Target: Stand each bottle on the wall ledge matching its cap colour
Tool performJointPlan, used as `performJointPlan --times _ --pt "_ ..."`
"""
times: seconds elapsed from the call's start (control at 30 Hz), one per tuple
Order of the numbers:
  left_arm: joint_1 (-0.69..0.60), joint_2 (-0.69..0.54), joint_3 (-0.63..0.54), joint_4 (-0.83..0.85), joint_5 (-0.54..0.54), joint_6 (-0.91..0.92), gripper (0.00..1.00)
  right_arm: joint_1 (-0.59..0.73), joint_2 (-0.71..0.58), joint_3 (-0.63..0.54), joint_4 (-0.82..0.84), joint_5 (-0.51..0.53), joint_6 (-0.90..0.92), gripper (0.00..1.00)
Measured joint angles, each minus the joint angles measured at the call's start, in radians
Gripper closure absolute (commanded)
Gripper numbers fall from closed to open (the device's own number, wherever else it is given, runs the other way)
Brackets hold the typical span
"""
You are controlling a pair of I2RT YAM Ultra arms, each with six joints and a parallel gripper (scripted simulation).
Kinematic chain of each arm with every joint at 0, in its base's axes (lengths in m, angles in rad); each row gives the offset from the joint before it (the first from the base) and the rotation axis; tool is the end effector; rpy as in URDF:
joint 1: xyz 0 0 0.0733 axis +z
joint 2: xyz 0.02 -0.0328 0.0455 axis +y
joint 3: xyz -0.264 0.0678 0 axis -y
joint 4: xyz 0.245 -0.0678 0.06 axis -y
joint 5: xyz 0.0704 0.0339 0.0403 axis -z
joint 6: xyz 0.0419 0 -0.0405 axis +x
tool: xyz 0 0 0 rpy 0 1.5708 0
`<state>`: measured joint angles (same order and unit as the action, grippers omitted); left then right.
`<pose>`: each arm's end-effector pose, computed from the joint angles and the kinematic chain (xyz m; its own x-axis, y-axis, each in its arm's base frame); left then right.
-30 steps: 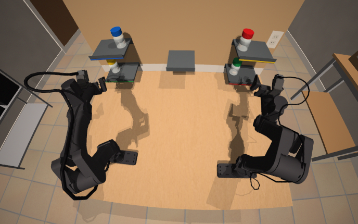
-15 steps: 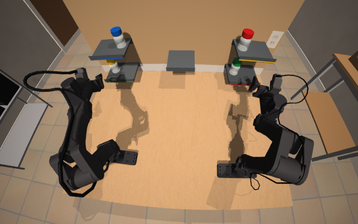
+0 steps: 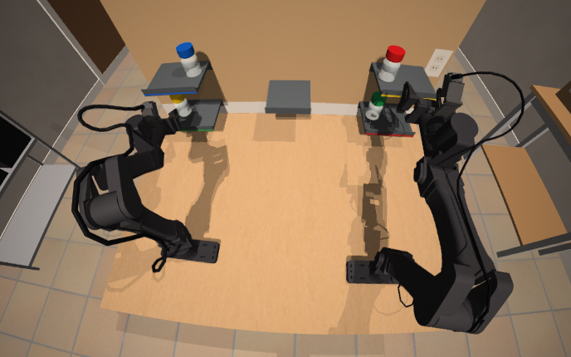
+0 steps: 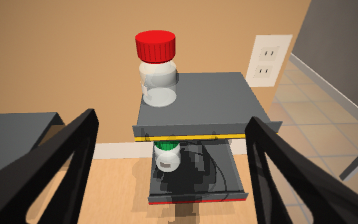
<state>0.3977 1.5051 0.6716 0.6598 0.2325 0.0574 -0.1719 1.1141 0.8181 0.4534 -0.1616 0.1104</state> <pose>0.2995 0.1165 0.2218 -0.1687 -0.0103 -0.9856 -0.1582 0.9873 0.0167 0.2633 -0.0377 0.3590 0.1548 0.0835 -0.9844 -0.0048 0.9965 0.0837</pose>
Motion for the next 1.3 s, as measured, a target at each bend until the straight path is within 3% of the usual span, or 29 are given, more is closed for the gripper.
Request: performJointPlan --times 0.2,0.5,1.0,1.3 --pt "-0.036 0.244 0.016 0.190 -0.024 -0.020 0.19 0.065 -0.005 0.163 -0.144 0.039 -0.008 0.00" --pt "-0.057 0.369 0.032 0.345 -0.041 -0.036 0.19 0.097 -0.005 0.251 -0.238 0.065 -0.010 0.00" --pt "-0.060 0.387 0.035 0.378 -0.045 -0.036 0.19 0.098 -0.004 0.256 -0.258 0.066 -0.010 0.00" --pt "-0.064 0.387 0.109 0.337 -0.051 -0.037 0.19 0.098 -0.004 0.256 -0.259 0.066 -0.010 0.00"
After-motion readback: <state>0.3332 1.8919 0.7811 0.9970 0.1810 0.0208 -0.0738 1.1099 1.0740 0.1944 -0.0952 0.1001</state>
